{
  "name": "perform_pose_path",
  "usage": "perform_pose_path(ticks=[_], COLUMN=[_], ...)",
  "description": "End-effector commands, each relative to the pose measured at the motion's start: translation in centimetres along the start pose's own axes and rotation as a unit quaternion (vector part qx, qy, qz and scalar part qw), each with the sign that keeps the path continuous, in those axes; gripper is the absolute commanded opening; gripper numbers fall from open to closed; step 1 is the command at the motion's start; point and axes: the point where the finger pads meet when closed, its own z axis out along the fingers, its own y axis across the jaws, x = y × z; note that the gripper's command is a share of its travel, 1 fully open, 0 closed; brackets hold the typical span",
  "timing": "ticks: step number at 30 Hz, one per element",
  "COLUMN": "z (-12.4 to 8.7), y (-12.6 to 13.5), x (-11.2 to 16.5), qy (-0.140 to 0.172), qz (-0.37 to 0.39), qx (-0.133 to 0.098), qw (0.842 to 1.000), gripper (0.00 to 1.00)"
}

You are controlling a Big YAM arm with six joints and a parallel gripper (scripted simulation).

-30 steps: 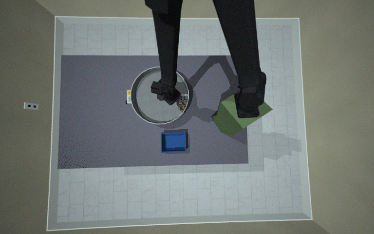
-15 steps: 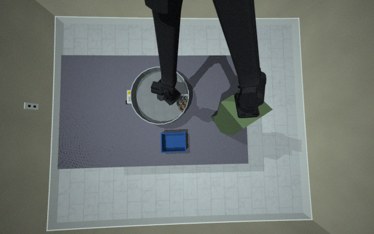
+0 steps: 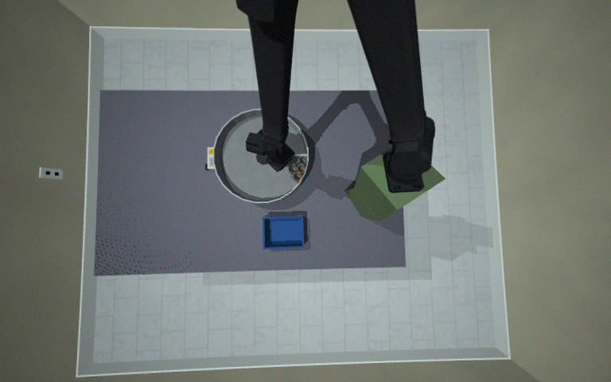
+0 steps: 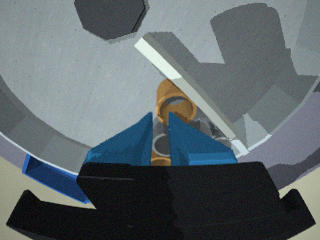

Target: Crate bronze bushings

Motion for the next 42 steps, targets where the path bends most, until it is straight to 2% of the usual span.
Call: perform_pose_path(ticks=[1,28,36,39,42], z=[-0.2,-0.1,1.2,0.3,0.3], y=[0.5,0.5,0.0,0.5,0.4], x=[-0.5,-0.4,-0.7,-1.0,-0.9], qy=[-0.004,-0.004,-0.007,-0.011,-0.011], qz=[-0.002,-0.002,0.001,-0.001,-0.002], qx=[-0.003,-0.003,-0.003,-0.007,-0.007], qw=[1.0,1.0,1.0,1.0,1.0], gripper=[0.14,0.14,0.14,0.14,0.14])
